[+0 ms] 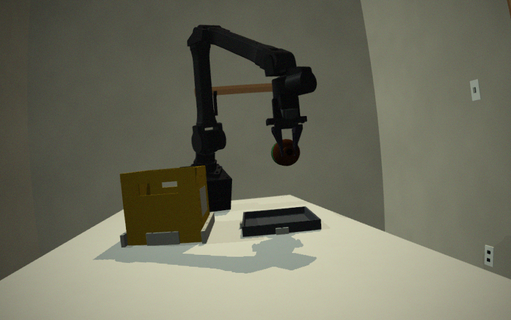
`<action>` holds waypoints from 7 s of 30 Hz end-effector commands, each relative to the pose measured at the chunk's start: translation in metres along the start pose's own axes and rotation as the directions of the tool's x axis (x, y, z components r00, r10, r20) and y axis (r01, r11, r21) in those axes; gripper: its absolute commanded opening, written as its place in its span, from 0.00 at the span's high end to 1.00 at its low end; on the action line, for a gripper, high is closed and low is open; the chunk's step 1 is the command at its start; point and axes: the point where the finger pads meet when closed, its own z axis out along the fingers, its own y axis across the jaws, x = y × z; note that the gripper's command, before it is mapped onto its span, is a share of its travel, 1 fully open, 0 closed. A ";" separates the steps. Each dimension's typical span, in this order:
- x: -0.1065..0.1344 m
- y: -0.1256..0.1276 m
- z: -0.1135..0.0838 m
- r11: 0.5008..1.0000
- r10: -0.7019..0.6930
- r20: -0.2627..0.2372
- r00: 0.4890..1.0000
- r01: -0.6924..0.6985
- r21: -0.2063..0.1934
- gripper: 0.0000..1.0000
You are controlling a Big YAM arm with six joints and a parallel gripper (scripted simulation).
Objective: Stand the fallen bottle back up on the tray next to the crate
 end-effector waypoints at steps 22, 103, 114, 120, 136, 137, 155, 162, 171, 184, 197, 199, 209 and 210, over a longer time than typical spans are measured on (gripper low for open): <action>-0.023 0.022 -0.039 0.998 0.009 0.096 0.995 -0.003 -0.062 1.00; -0.007 0.013 -0.024 0.999 0.010 0.226 0.974 -0.001 -0.040 1.00; -0.003 0.011 -0.020 0.999 0.007 0.258 0.966 0.001 -0.033 1.00; -0.003 0.011 -0.020 0.999 0.008 0.299 0.954 0.001 -0.033 1.00; -0.008 0.014 -0.027 0.999 0.019 0.381 0.924 -0.002 -0.046 1.00; -0.010 0.015 -0.029 0.999 0.021 0.386 0.922 -0.003 -0.048 1.00; -0.008 0.015 -0.028 0.999 0.021 0.388 0.922 -0.002 -0.047 1.00; -0.008 0.015 -0.028 0.999 0.021 0.388 0.922 -0.002 -0.047 1.00; -0.008 0.015 -0.028 0.999 0.021 0.388 0.922 -0.002 -0.047 1.00; -0.006 0.013 -0.025 0.999 0.018 0.385 0.923 -0.002 -0.043 1.00; -0.005 0.012 -0.023 0.999 0.001 0.415 0.910 0.014 -0.033 1.00; -0.002 0.011 -0.020 0.999 -0.007 0.422 0.907 0.020 -0.027 1.00; -0.012 0.017 -0.032 0.999 0.007 0.491 0.871 0.017 -0.045 1.00; -0.002 0.011 -0.021 0.999 -0.005 0.478 0.878 0.019 -0.026 1.00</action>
